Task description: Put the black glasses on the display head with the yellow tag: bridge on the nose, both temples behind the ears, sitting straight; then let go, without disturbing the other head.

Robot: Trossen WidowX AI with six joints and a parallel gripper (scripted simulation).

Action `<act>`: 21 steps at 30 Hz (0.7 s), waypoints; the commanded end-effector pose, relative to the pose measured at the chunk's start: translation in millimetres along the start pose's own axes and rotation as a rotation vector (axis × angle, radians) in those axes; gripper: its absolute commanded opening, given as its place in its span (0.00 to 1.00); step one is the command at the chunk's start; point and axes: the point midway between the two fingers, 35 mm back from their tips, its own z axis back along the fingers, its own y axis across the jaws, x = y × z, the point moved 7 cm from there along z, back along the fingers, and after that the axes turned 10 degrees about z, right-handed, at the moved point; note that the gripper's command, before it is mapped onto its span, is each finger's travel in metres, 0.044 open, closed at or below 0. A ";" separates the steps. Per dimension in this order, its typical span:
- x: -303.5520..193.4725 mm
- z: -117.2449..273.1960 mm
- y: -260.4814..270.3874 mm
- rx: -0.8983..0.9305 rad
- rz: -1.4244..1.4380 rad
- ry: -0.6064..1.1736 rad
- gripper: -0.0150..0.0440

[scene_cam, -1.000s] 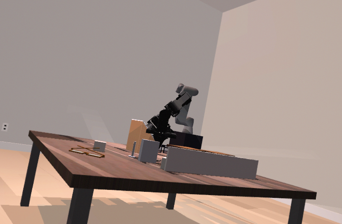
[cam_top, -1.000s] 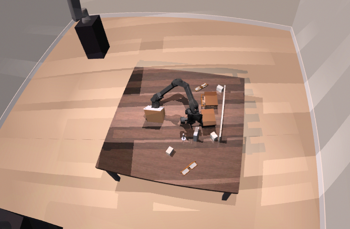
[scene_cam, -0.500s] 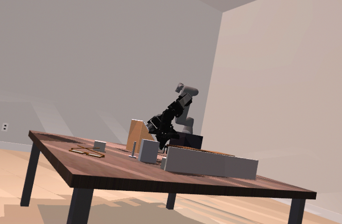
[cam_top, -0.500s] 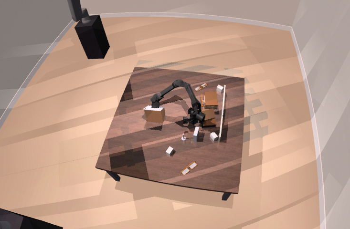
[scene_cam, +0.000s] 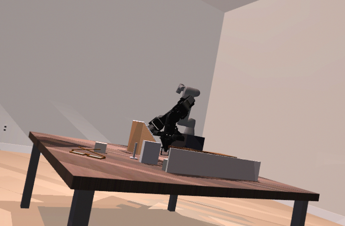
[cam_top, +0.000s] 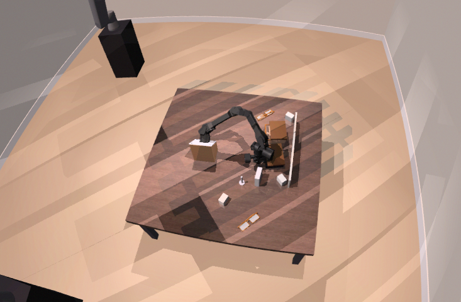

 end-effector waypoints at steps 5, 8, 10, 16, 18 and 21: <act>-1.9 -2.1 -12.4 -0.001 -0.006 -0.005 0.25; -2.6 -2.2 -16.9 -0.001 -0.006 -0.005 0.25; -3.1 -2.3 -19.7 -0.002 -0.006 -0.005 0.25; -3.8 -2.3 -24.4 -0.002 -0.006 -0.005 0.25; -4.0 -2.4 -25.3 -0.002 -0.006 -0.005 0.25; -4.0 -2.6 -25.5 -0.002 -0.006 -0.005 0.25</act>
